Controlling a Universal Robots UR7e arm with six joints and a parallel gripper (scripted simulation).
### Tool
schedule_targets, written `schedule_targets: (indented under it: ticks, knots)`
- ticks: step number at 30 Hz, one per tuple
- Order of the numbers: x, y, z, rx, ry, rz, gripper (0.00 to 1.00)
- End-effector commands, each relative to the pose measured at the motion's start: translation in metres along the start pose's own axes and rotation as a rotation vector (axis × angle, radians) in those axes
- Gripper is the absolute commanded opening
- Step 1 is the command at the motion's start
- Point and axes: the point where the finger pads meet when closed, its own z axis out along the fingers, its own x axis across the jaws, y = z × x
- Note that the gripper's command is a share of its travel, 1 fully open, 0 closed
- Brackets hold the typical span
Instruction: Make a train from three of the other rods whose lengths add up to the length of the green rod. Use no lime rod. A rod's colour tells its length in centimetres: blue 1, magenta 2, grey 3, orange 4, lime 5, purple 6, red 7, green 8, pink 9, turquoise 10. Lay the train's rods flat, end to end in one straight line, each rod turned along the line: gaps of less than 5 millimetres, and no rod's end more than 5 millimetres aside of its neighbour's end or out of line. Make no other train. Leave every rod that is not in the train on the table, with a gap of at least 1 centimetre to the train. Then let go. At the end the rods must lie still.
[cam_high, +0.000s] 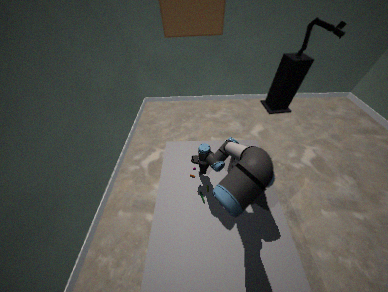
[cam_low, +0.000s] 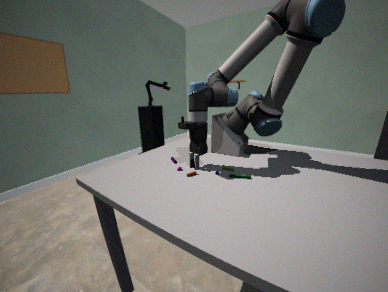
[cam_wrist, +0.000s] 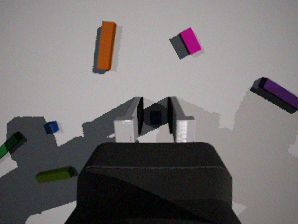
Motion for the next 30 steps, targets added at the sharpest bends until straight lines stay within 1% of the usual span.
schedule_targets:
  ticks: [1,18,19,30]
  knots:
    - [0.0002,-0.0004,-0.0004,0.001,0.0,0.0,0.54]
    - [0.0002,-0.0004,-0.0004,0.001,0.0,0.0,0.54]
    - [0.0002,-0.0004,-0.0004,0.001,0.0,0.0,0.24]
    - [0.0002,-0.0004,-0.0004,0.001,0.0,0.0,0.24]
